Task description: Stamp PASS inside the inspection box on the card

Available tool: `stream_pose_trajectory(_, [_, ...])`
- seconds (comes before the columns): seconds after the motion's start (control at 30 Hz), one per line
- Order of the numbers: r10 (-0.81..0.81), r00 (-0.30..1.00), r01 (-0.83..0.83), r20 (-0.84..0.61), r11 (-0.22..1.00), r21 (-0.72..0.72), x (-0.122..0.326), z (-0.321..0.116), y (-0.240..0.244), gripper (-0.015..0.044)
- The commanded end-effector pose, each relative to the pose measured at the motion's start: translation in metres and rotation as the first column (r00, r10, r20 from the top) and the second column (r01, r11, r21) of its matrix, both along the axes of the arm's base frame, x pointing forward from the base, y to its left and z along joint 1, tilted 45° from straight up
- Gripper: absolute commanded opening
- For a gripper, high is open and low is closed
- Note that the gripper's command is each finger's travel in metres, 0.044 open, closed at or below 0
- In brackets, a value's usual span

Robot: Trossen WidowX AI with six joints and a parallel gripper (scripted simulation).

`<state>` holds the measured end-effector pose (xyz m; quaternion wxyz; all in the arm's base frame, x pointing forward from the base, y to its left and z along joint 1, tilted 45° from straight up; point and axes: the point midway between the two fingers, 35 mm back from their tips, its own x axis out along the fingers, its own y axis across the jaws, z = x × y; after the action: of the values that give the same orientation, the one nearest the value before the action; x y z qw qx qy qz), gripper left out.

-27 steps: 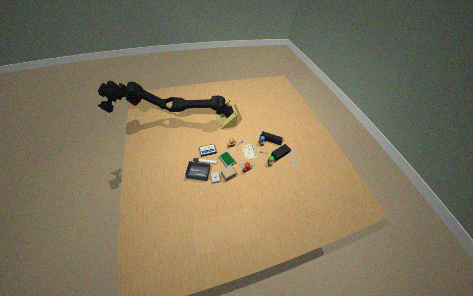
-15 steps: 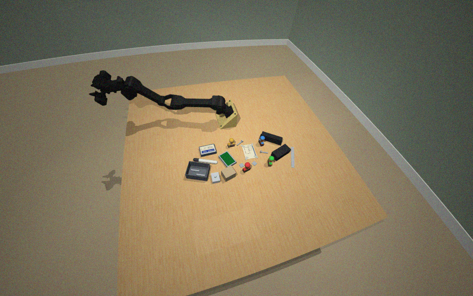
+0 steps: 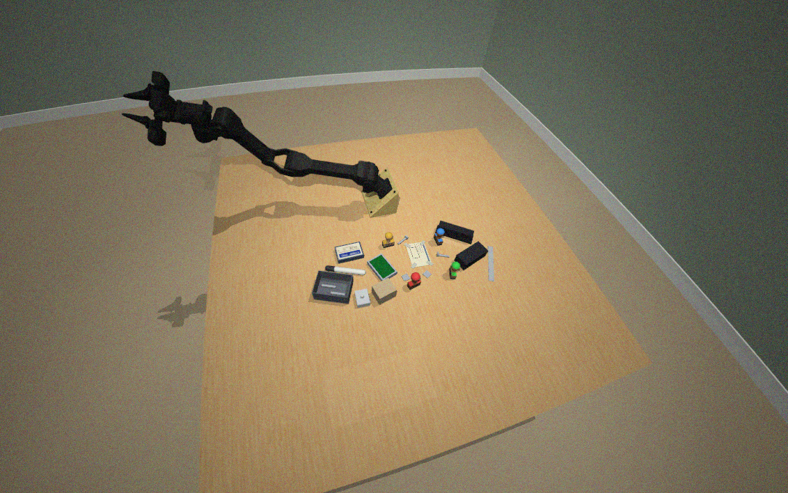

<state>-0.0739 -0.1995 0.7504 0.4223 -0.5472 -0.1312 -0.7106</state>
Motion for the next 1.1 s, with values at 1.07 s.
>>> stream_pose_trajectory(1.07, [-0.877,0.469,0.188,-0.108,0.219,-0.958,0.3,-0.05,0.38,0.0229])
